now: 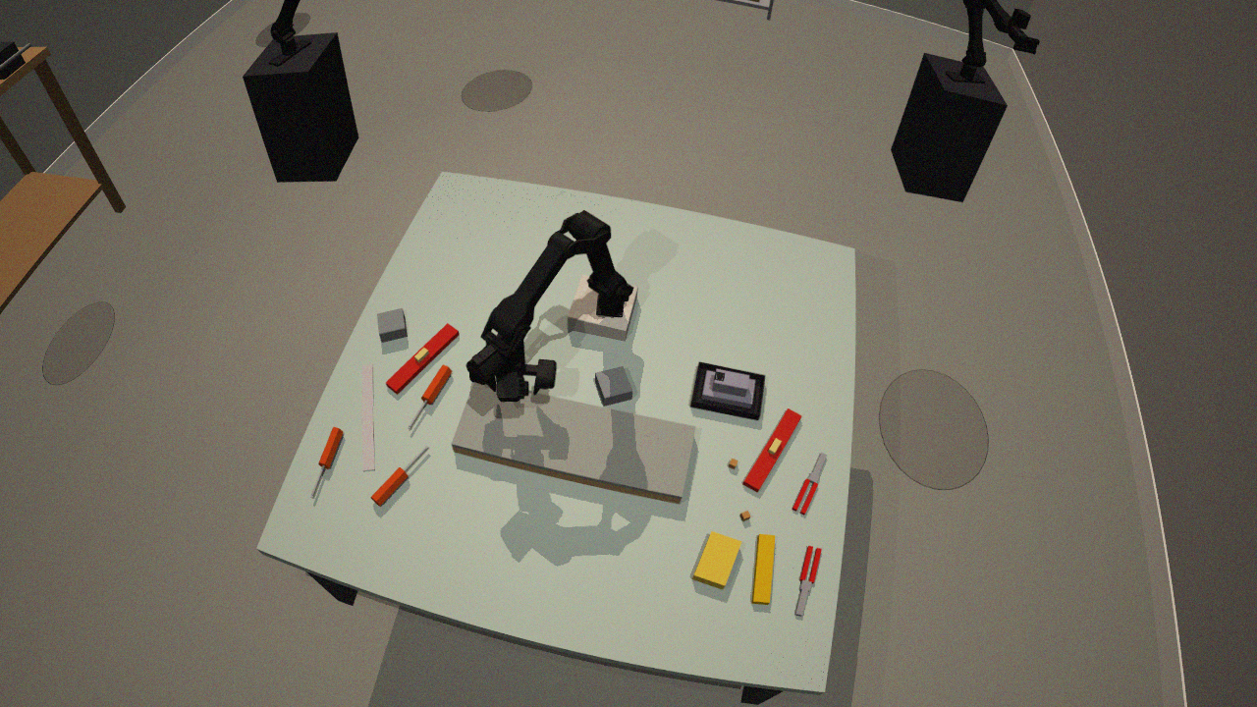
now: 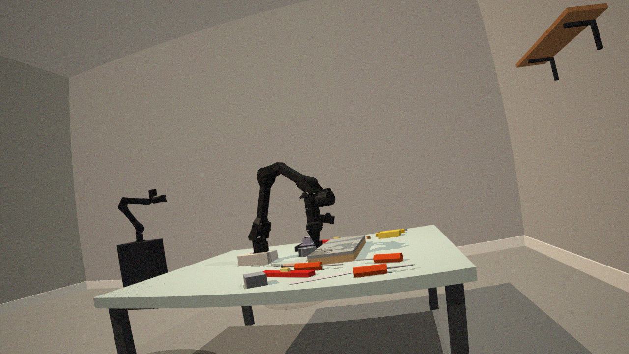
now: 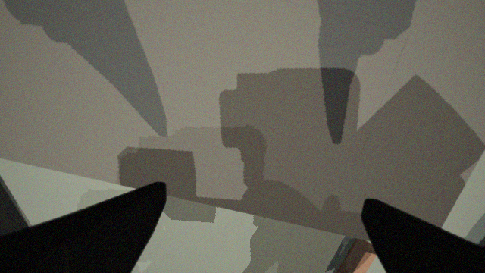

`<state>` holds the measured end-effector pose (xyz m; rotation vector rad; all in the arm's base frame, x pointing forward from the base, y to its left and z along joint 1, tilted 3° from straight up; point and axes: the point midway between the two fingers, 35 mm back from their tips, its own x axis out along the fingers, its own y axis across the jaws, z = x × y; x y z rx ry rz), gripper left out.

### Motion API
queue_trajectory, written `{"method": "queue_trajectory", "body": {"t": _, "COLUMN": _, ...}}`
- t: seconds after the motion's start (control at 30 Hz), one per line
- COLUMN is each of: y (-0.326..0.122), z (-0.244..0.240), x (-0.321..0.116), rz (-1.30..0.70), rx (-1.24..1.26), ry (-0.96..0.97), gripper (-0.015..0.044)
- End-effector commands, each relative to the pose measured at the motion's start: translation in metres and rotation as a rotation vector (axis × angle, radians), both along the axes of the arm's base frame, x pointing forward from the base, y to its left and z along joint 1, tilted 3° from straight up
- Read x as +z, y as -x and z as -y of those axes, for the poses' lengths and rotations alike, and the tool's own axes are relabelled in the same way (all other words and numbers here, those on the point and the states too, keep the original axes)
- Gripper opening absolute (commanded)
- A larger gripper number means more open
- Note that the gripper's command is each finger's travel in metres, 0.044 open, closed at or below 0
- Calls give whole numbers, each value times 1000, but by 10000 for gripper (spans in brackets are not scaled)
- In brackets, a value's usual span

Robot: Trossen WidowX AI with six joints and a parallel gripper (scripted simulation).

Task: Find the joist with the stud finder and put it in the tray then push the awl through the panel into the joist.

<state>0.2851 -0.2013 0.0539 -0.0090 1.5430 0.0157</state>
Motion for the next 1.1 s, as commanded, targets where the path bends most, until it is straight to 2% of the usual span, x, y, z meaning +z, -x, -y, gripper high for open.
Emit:
{"method": "queue_trajectory", "body": {"t": 0.0, "y": 49, "z": 50, "x": -9, "rz": -55, "rx": -165, "ry": -13, "gripper": 440}}
{"method": "queue_trajectory", "body": {"t": 0.1, "y": 80, "z": 74, "x": -14, "rz": -79, "rx": -259, "ry": -25, "gripper": 440}}
{"method": "queue_trajectory", "body": {"t": 0.17, "y": 85, "z": 77, "x": -14, "rz": -83, "rx": -274, "ry": -27, "gripper": 440}}
{"method": "queue_trajectory", "body": {"t": 1.07, "y": 80, "z": 86, "x": -27, "rz": -83, "rx": -275, "ry": -26, "gripper": 440}}
